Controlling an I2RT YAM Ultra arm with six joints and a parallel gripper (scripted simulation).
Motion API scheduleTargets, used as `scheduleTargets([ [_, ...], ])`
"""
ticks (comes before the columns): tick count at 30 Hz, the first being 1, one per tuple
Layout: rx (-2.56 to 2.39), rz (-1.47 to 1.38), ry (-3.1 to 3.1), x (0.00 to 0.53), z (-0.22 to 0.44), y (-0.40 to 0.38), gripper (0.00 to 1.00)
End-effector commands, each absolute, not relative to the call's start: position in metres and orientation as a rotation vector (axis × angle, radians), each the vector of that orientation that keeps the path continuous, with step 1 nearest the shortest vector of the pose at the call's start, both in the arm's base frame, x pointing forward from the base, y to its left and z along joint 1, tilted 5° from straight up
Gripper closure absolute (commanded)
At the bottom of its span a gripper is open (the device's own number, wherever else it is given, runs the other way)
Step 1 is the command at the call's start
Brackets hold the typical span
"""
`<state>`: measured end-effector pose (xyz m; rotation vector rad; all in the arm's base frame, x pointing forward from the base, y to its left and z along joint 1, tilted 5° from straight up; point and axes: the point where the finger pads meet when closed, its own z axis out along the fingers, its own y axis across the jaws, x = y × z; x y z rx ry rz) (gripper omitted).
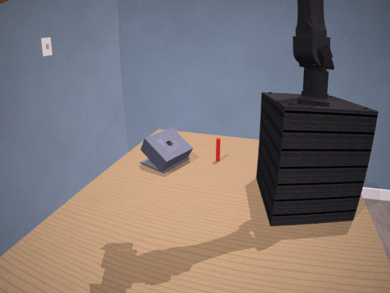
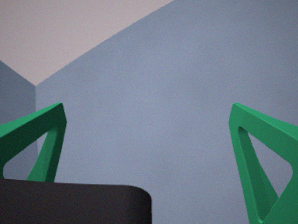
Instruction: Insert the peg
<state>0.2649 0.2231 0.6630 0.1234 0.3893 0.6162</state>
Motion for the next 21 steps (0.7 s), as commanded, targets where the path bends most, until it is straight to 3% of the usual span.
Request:
scheduleTargets([
  [1, 0.127, 0.618, 0.381, 0.262, 0.666, 0.221, 0.00],
  [17, 0.127, 0.618, 0.381, 0.262, 0.666, 0.221, 0.00],
  [21, 0.060, 0.547, 0.477, 0.296, 0.640, 0.240, 0.00],
])
